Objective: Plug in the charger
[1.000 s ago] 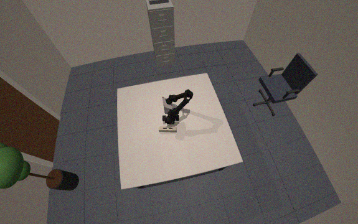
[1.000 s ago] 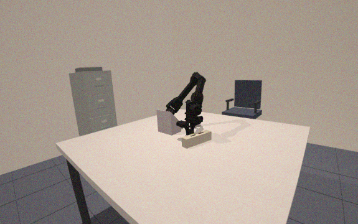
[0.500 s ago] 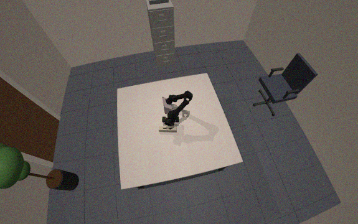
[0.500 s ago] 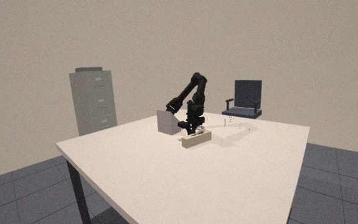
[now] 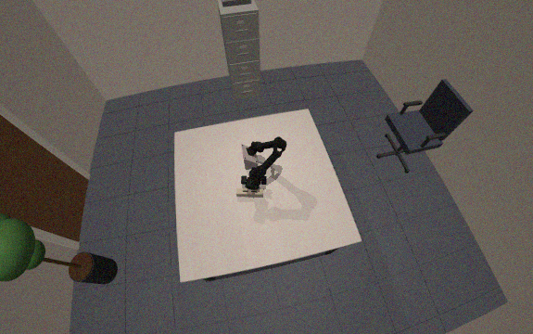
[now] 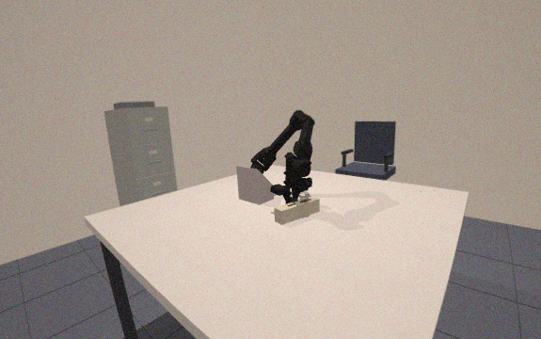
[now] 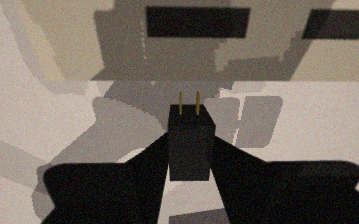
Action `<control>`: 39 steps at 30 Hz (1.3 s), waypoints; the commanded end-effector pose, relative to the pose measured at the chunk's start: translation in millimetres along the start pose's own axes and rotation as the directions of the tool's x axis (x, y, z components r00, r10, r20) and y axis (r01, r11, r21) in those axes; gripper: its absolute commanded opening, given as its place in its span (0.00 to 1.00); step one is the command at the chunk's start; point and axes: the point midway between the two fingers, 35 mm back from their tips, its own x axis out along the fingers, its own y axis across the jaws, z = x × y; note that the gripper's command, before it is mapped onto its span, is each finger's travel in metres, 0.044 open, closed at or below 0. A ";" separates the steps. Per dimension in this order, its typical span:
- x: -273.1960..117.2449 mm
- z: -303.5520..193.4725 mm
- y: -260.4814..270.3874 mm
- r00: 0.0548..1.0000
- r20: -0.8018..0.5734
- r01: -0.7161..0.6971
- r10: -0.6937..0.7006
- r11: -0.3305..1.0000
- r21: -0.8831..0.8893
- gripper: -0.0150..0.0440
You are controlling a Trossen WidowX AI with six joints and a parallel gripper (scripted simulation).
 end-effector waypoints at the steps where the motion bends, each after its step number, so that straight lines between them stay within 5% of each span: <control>1: -0.5 2.2 1.0 1.000 0.001 -0.003 0.003 1.000 0.007 0.25; 39: -1.5 10.1 1.8 1.000 0.001 -0.003 0.003 1.000 0.007 0.25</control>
